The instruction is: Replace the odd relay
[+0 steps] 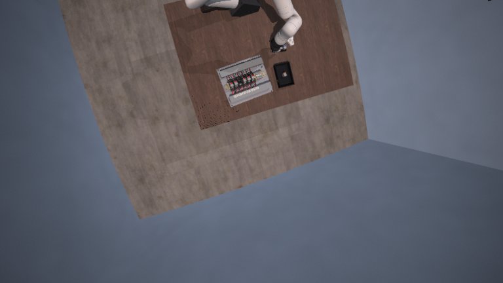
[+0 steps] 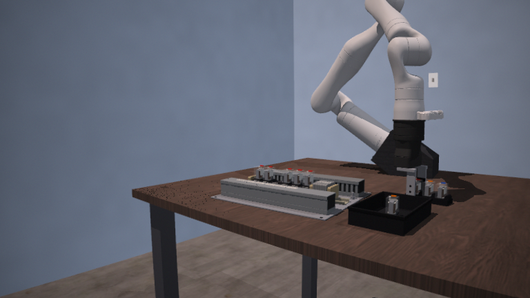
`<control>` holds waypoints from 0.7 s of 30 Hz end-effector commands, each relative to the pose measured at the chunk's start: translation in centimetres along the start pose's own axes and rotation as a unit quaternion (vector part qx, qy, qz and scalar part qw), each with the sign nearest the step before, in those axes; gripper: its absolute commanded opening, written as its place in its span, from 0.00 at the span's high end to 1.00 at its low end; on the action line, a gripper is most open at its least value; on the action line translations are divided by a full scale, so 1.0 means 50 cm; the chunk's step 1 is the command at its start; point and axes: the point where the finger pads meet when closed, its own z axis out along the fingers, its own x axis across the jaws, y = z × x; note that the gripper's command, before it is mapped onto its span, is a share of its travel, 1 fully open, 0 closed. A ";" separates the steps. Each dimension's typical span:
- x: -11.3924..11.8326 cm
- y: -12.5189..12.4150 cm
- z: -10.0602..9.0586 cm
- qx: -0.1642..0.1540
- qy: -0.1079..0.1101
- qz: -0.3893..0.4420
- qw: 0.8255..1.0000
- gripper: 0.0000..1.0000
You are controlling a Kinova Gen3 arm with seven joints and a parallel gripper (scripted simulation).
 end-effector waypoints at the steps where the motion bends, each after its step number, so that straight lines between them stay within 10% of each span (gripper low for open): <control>1: -0.002 -0.002 0.000 0.001 -0.001 -0.001 1.000 0.00; 21: 0.000 -0.001 -0.002 0.001 0.000 0.000 1.000 0.00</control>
